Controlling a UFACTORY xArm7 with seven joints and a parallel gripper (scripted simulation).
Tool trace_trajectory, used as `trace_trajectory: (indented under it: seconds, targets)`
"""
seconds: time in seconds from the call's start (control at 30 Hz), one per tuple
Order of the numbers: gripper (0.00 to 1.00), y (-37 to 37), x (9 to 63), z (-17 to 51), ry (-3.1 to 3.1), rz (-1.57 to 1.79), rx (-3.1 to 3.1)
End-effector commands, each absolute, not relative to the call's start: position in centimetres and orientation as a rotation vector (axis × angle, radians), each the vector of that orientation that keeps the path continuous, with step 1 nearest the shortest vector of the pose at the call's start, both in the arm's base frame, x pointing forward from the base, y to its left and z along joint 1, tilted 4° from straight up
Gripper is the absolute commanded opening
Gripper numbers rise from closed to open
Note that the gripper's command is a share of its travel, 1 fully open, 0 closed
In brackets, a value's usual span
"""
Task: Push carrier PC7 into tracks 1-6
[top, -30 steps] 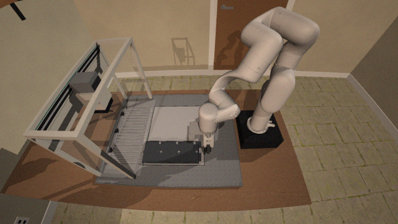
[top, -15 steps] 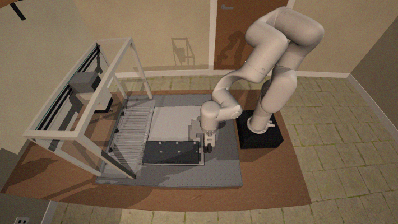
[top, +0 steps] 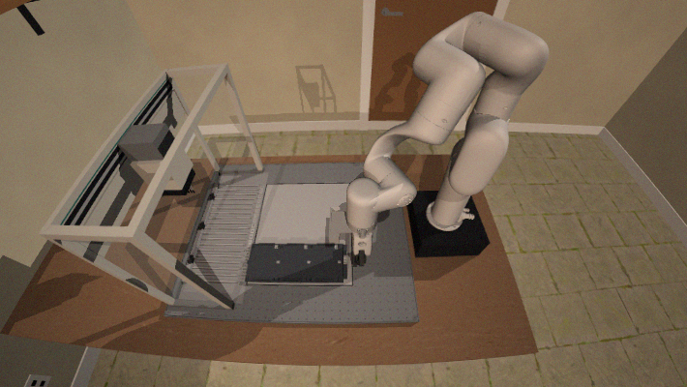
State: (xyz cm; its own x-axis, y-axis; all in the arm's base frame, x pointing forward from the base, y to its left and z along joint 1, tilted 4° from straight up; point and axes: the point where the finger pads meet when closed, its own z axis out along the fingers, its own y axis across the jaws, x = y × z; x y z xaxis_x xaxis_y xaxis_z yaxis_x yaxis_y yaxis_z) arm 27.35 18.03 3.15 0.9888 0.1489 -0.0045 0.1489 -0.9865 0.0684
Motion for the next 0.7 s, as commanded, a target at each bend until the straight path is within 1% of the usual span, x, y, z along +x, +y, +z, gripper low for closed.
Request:
trace_trajectory:
  seconds: [0.0,0.67]
  targets:
    - [0.82,18.0,27.6,2.5,0.228,0.007,3.061]
    - [0.82,17.8,27.6,-0.5,0.228,0.007,3.061]
